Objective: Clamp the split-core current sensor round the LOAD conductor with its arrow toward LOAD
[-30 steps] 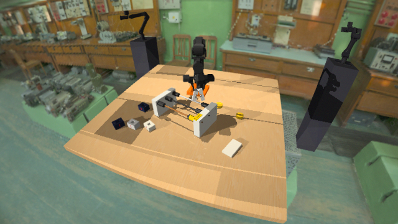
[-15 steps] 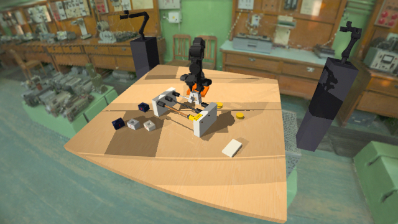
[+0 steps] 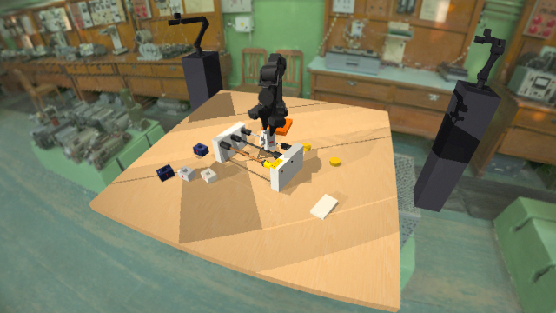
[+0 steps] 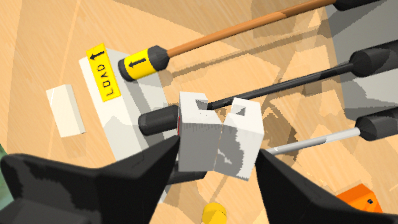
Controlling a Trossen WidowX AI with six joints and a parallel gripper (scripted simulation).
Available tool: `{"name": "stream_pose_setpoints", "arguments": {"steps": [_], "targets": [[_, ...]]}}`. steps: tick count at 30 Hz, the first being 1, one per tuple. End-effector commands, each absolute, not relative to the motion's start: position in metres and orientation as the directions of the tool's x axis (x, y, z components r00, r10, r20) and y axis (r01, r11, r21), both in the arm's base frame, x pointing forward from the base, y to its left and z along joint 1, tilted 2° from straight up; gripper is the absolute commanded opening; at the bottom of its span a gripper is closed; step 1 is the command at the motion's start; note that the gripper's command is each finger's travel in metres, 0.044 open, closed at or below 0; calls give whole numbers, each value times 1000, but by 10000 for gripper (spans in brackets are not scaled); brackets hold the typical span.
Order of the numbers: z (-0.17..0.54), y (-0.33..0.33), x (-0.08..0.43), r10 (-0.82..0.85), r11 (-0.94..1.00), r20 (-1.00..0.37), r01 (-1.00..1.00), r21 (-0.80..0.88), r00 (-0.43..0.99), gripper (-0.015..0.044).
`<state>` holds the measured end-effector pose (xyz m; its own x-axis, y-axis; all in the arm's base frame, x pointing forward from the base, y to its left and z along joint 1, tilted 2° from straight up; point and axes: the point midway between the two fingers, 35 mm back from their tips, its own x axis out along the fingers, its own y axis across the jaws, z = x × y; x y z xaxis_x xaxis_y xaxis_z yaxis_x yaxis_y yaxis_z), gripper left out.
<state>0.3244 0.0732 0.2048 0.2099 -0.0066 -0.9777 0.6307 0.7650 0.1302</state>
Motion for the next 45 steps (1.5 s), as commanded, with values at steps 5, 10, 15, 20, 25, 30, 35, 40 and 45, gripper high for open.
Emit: {"name": "stream_pose_setpoints", "arguments": {"steps": [5,10,15,20,25,30,35,40,45], "targets": [[208,65,344,-19,508,-969,837,203,246,0],[208,61,354,-26,337,-965,911,238,261,0],[208,56,364,-33,153,-961,951,268,276,0],[208,50,374,-40,-36,-956,956,291,290,0],[208,45,384,-48,-217,-952,927,307,304,0],[208,44,385,-49,-242,-951,920,308,305,0],[204,44,387,-49,-242,-951,920,308,306,0],[197,44,390,-49,-242,-951,920,308,306,0],[189,44,392,-49,-242,-951,920,309,306,0]]}}
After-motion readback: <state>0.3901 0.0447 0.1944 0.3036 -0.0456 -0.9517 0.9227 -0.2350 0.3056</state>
